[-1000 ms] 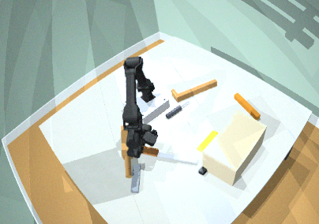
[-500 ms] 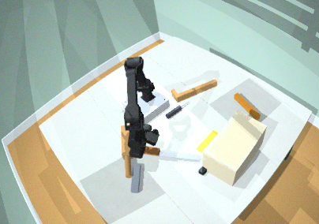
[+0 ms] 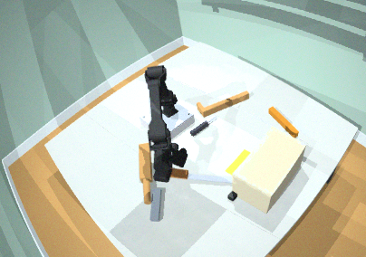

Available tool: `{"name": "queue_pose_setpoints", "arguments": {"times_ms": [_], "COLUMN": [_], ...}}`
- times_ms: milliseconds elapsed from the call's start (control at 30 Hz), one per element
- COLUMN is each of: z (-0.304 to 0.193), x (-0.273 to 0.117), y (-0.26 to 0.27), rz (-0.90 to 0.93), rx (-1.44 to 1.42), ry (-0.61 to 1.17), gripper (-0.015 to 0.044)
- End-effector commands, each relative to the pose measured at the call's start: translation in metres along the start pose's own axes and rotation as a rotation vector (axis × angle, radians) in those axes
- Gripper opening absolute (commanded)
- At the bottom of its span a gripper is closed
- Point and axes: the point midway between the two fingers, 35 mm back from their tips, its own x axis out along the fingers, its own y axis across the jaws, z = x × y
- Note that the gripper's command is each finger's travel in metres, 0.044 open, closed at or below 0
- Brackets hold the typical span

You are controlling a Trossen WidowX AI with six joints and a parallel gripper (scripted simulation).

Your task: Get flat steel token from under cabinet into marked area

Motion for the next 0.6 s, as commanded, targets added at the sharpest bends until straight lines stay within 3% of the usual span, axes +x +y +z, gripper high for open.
{"name": "queue_pose_setpoints", "arguments": {"times_ms": [0, 300, 567], "z": [0.005, 0.005, 0.003], "x": [-0.002, 0.007, 0.009], "y": [-0.003, -0.002, -0.002], "rz": [-0.008, -0.008, 0.000], "rx": [-0.001, -0.002, -0.004], "ry": [-0.008, -0.008, 0.009], "gripper": [0.0000, 0.0000, 0.0200]}}
